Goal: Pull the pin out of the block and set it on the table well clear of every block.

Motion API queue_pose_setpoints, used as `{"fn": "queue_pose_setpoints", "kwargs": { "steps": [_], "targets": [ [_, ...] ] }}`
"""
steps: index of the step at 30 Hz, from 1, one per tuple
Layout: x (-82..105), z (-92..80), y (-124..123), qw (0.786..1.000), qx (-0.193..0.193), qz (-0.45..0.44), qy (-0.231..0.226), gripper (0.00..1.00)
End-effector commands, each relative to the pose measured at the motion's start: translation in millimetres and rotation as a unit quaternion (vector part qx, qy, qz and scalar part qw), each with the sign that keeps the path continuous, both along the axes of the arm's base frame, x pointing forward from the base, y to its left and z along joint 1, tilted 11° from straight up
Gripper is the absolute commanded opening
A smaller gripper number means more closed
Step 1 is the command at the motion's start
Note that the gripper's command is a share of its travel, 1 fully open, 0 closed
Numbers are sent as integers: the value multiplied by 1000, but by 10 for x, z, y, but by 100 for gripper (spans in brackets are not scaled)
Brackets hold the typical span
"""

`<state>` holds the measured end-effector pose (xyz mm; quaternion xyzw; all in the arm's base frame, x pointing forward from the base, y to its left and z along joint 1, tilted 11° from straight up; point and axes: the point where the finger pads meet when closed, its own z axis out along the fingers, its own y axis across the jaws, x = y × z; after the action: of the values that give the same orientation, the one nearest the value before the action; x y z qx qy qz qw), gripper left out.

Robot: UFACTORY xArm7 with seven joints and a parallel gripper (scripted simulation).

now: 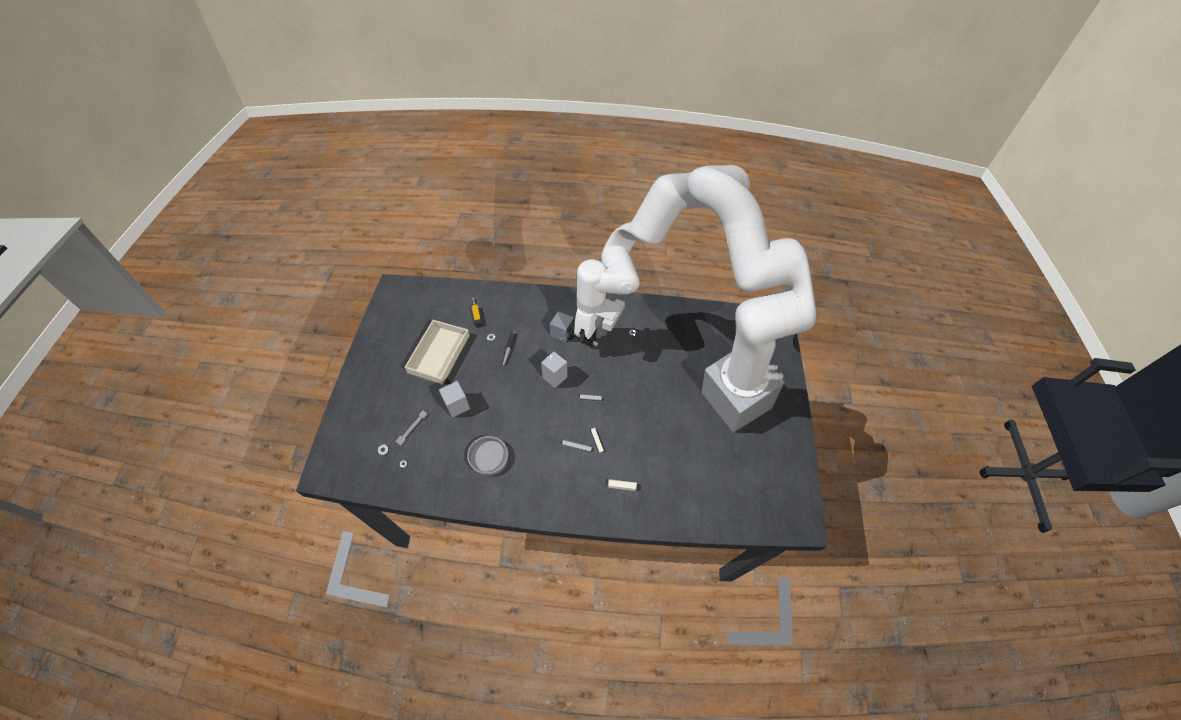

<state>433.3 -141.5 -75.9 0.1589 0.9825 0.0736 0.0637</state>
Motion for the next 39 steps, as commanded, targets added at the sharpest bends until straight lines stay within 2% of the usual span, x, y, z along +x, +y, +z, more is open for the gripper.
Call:
{"fn": "queue_pose_setpoints", "kwargs": {
  "steps": [1,14,34,39],
  "targets": [
    [19,14,-13,1000,-1,0,-1,0],
    [-59,-11,23,1000,0,0,-1,0],
    [-40,-4,9,1000,0,0,-1,0],
    [-101,-23,37,1000,0,0,-1,0]
  ]
}}
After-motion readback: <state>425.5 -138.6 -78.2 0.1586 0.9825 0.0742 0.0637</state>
